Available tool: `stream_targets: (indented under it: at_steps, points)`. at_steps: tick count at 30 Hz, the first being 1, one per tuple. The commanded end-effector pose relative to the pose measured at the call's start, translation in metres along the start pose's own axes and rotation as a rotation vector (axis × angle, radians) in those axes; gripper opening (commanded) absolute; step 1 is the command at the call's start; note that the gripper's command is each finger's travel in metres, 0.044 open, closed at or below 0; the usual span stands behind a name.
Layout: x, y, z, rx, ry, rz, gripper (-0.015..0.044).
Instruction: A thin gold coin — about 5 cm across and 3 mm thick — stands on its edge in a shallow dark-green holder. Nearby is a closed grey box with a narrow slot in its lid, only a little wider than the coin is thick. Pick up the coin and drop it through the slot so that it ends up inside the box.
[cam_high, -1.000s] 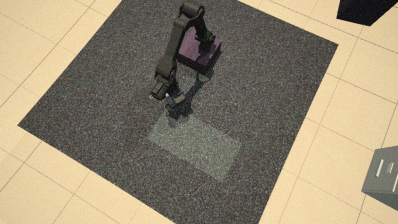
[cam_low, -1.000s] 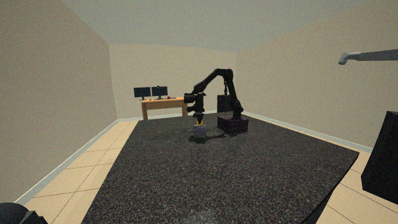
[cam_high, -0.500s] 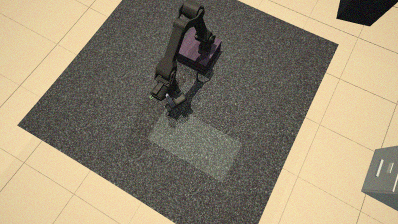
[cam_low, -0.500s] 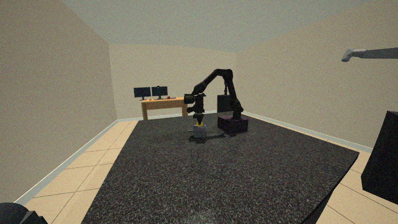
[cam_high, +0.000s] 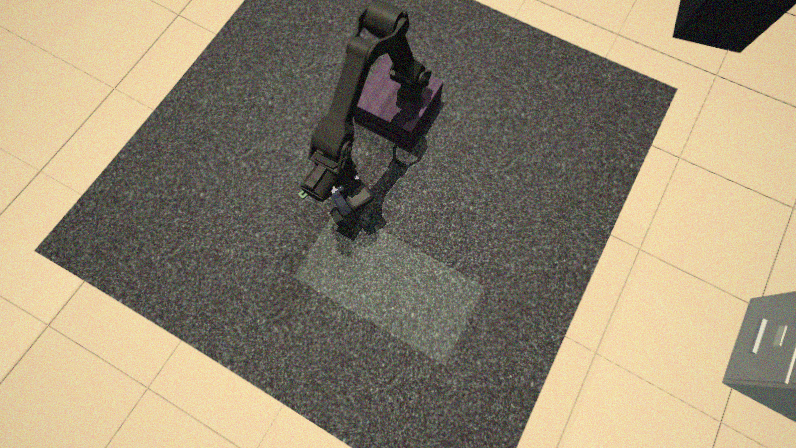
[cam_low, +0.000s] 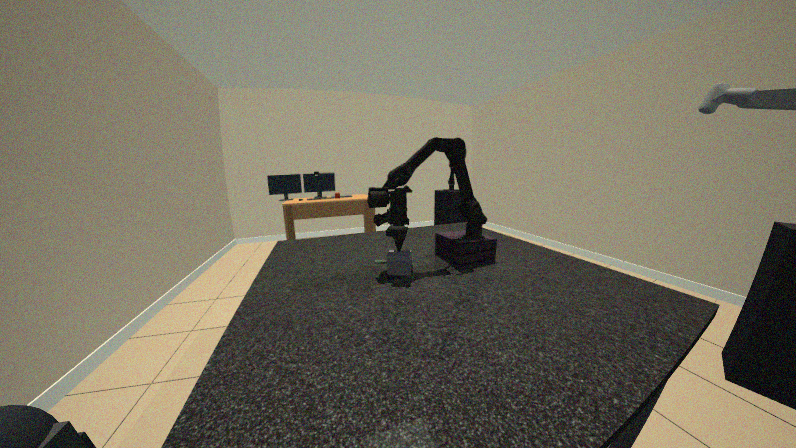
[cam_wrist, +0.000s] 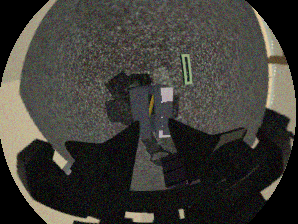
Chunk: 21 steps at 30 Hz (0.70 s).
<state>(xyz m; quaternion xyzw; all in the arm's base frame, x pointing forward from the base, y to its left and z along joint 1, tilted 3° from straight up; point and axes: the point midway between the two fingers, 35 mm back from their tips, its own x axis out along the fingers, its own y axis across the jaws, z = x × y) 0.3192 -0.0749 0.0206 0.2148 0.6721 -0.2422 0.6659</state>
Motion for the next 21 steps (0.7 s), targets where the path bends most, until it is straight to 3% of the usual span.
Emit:
stream_targets:
  at_steps: [1, 6, 8, 11, 21]
  points:
    - [-0.013, 0.000, 0.001, 0.000, -0.004, 0.002, 0.0266]
    - [-0.019, 0.000, 0.000, 0.000, -0.004, 0.002, 0.0397]
    - [-0.039, 0.000, 0.000, -0.002, -0.002, 0.001, 0.0440]
    - [-0.061, -0.001, -0.003, -0.001, 0.003, -0.001, 0.0440]
    - [-0.061, -0.001, -0.003, -0.001, 0.003, -0.001, 0.0440]
